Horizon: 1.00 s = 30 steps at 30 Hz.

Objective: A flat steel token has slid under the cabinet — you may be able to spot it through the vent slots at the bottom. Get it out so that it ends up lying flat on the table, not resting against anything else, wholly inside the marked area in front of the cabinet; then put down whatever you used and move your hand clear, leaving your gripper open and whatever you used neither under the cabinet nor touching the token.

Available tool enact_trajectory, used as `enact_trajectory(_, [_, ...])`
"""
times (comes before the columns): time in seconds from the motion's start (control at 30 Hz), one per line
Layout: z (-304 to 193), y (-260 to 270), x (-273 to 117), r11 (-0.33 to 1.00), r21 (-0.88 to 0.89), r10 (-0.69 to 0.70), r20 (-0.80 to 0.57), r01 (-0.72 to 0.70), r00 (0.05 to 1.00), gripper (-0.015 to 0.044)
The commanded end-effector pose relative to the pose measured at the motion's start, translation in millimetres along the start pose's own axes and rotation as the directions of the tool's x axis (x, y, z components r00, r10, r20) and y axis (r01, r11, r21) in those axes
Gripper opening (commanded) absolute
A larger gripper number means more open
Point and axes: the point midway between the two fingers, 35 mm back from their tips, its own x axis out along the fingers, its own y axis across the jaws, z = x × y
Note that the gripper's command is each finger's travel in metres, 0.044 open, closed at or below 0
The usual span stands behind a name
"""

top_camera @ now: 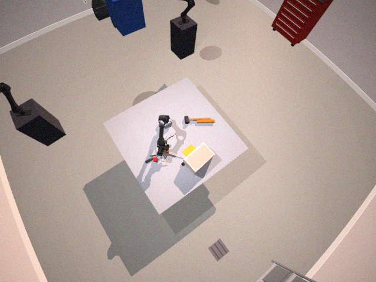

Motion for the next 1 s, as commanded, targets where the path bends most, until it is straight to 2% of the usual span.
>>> enact_trajectory(0.0, [-2.4,-0.1,0.3,1.000,0.000,0.000,-0.001,0.000,1.000,0.0000])
enact_trajectory(0.97, [-43.5,0.3,2.8,1.000,0.000,0.003,-0.007,-0.003,1.000,0.0000])
